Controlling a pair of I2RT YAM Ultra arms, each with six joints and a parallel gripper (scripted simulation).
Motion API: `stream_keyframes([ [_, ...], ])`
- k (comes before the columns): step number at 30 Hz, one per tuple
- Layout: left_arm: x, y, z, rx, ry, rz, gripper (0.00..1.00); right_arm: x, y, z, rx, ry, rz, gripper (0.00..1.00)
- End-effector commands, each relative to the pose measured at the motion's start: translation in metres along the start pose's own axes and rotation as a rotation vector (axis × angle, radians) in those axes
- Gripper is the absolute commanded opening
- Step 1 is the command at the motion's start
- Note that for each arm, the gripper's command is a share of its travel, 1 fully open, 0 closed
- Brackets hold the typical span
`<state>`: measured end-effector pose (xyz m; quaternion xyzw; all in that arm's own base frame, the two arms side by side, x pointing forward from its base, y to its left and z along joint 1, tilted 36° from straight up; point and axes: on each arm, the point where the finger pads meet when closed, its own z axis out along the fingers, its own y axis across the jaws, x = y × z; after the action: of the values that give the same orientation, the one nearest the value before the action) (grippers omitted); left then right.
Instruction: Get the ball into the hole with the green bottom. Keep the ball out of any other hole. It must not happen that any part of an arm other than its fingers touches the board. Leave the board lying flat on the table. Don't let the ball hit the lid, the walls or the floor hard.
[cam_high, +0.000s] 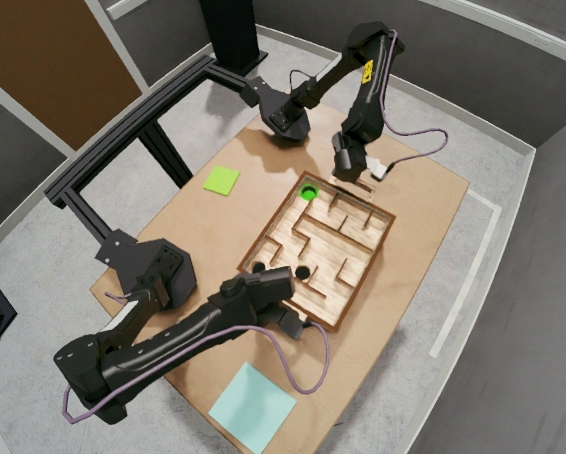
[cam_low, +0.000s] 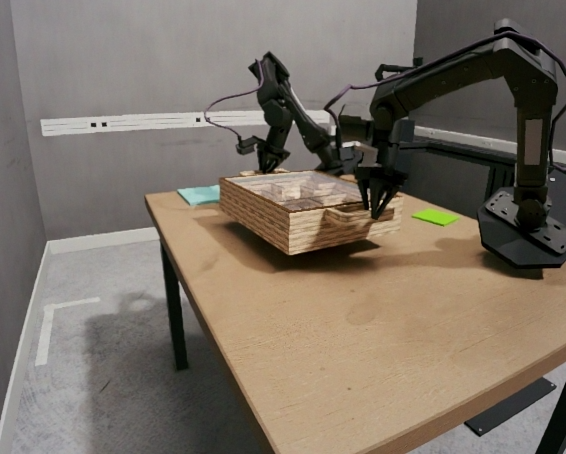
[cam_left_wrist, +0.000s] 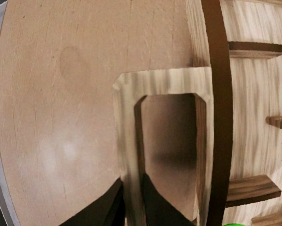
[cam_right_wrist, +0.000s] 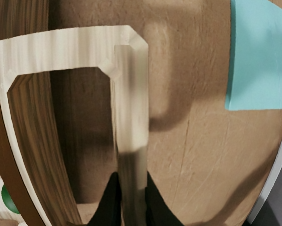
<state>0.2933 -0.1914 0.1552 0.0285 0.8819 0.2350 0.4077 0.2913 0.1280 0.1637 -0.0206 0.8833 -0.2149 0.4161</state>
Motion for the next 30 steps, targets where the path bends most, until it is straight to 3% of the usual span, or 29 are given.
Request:
stream_keyframes([
  [1,-0.039,-0.054,-0.03,0.255,-0.08,-0.125,0.0,-0.027,0.049,-0.027,-0.153,-0.037,0.051,0.0],
  [3,-0.024,-0.052,-0.018,0.255,-0.051,-0.092,0.0,-0.028,0.047,-0.03,-0.131,-0.021,0.045,0.0],
  [5,-0.029,-0.05,-0.018,0.263,-0.043,-0.107,0.0,-0.03,0.05,-0.033,-0.133,-0.013,0.045,0.0],
  [7,-0.022,-0.047,-0.018,0.178,-0.003,-0.073,0.0,-0.038,0.063,-0.029,-0.216,-0.021,0.055,0.0],
  [12,-0.032,-0.044,-0.029,0.127,-0.073,-0.104,0.0,-0.035,0.057,-0.019,-0.253,-0.078,0.082,0.0],
  [15,-0.031,-0.053,-0.029,0.167,-0.054,-0.092,0.0,-0.025,0.05,-0.017,-0.218,-0.046,0.067,0.0],
  [16,-0.032,-0.045,-0.033,0.111,-0.087,-0.106,0.0,-0.033,0.057,-0.016,-0.253,-0.088,0.087,0.0],
  [29,-0.03,-0.054,-0.023,0.236,-0.123,-0.115,0.0,-0.032,0.05,-0.029,-0.141,-0.104,0.075,0.0],
  [30,-0.023,-0.046,-0.021,0.212,-0.104,-0.107,0.0,-0.034,0.058,-0.03,-0.178,-0.099,0.067,0.0],
])
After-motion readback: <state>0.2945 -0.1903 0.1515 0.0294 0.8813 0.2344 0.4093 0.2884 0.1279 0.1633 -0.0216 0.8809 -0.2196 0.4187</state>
